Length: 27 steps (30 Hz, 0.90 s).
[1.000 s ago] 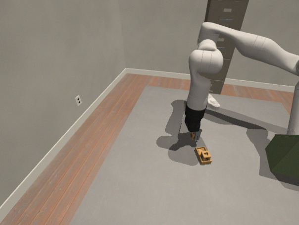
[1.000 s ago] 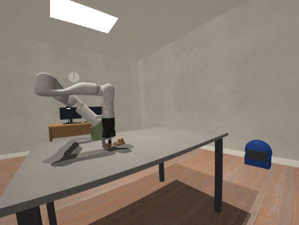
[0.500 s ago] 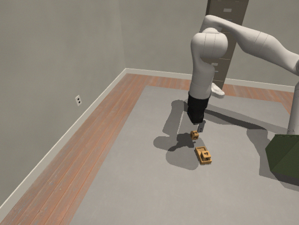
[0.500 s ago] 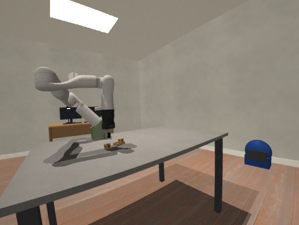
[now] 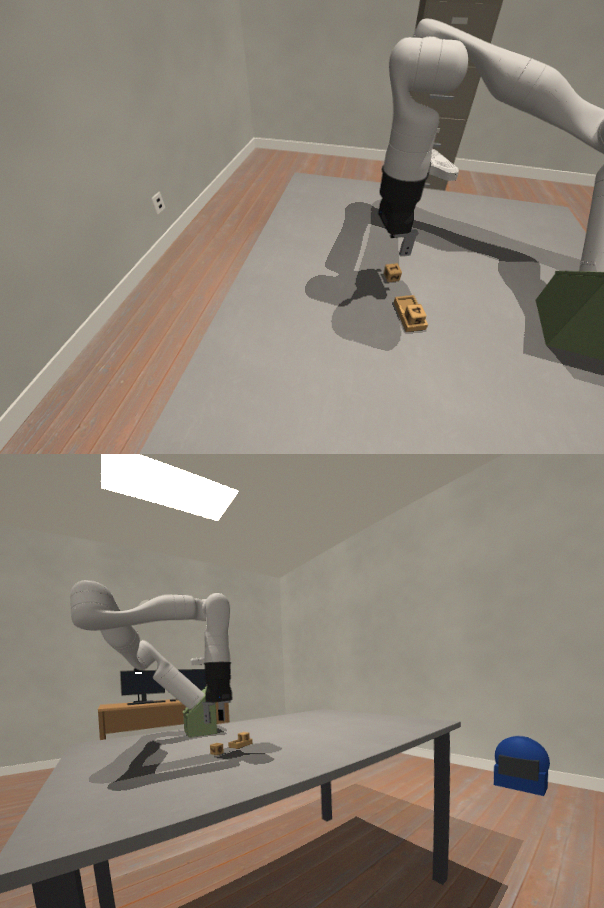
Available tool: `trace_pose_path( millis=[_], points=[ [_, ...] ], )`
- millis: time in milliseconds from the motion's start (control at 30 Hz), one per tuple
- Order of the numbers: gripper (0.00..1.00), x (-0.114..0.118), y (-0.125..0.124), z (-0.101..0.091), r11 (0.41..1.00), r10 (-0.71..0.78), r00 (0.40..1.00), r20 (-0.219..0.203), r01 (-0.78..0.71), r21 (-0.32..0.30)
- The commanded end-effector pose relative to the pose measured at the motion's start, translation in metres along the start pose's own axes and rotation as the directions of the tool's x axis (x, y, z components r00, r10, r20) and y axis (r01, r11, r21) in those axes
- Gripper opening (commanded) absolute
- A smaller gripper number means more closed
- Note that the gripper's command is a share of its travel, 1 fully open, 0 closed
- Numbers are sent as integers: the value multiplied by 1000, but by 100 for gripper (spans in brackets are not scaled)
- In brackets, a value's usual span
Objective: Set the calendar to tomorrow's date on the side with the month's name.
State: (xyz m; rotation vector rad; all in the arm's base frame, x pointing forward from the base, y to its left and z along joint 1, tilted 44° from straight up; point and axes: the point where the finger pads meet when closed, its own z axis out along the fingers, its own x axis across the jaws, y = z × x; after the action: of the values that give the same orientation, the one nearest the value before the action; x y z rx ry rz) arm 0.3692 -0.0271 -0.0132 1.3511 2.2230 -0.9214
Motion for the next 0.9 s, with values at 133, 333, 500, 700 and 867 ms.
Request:
trace_pose_path(
  millis=[133, 333, 500, 700, 867],
  points=[
    [100, 0, 1, -1, 1000, 0, 1000, 1, 0, -3],
    [100, 0, 1, -1, 1000, 0, 1000, 1, 0, -3],
    [100, 0, 1, -1, 1000, 0, 1000, 1, 0, -3],
    [100, 0, 1, -1, 1000, 2, 1000, 1, -2, -3],
    [100, 0, 1, -1, 1000, 10, 1000, 1, -10, -3]
  ],
)
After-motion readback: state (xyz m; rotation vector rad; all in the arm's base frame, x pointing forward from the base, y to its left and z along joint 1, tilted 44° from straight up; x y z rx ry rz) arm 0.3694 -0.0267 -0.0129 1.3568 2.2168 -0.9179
